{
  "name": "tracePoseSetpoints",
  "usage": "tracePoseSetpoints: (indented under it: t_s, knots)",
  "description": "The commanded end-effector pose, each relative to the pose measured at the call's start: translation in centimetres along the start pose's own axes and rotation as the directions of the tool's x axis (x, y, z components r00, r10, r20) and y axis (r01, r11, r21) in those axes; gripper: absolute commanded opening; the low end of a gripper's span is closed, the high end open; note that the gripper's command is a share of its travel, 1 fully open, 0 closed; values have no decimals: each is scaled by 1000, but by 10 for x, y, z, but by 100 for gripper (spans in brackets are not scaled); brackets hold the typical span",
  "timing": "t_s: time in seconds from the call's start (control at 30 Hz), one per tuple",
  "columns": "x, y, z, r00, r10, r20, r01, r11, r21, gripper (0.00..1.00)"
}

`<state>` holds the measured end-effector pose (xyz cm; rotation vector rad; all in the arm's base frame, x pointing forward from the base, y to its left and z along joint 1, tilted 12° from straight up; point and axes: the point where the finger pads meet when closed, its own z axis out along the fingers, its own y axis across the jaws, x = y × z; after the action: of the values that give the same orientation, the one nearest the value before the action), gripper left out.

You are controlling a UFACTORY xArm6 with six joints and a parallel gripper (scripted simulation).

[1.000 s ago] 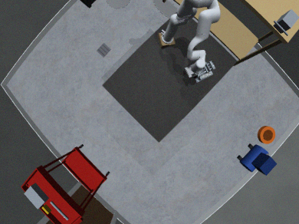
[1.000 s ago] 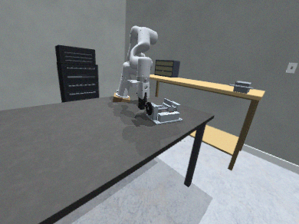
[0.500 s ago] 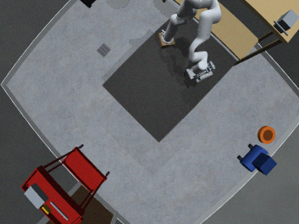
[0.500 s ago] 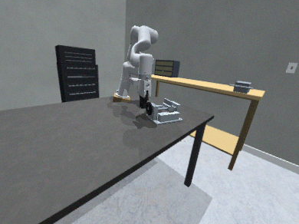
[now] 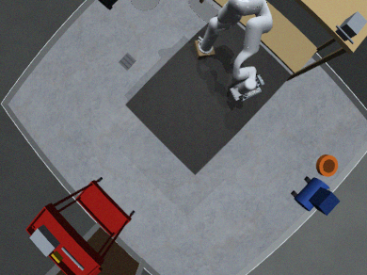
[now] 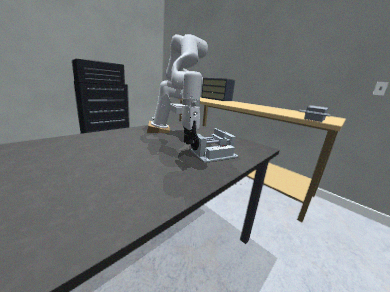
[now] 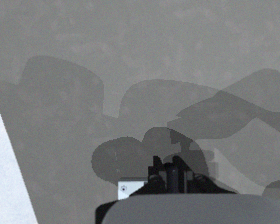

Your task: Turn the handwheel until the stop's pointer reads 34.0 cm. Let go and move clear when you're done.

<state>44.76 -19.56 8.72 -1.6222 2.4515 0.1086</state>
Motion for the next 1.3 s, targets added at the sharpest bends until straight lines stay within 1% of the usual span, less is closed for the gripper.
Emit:
tracePoseSetpoints:
  t_s: [0.0,0.1,0.3,0.6,0.93,1.27]
  knots:
    - [0,-7,8,1000,0,0,0,1000,0,6]
    - [0,-8,10,1000,0,0,0,1000,0,6]
    - [0,-10,25,1000,0,0,0,1000,0,6]
    - [0,0,43,1000,0,0,0,1000,0,6]
    - [0,12,49,1000,0,0,0,1000,0,6]
    - [0,24,49,1000,0,0,0,1000,0,6]
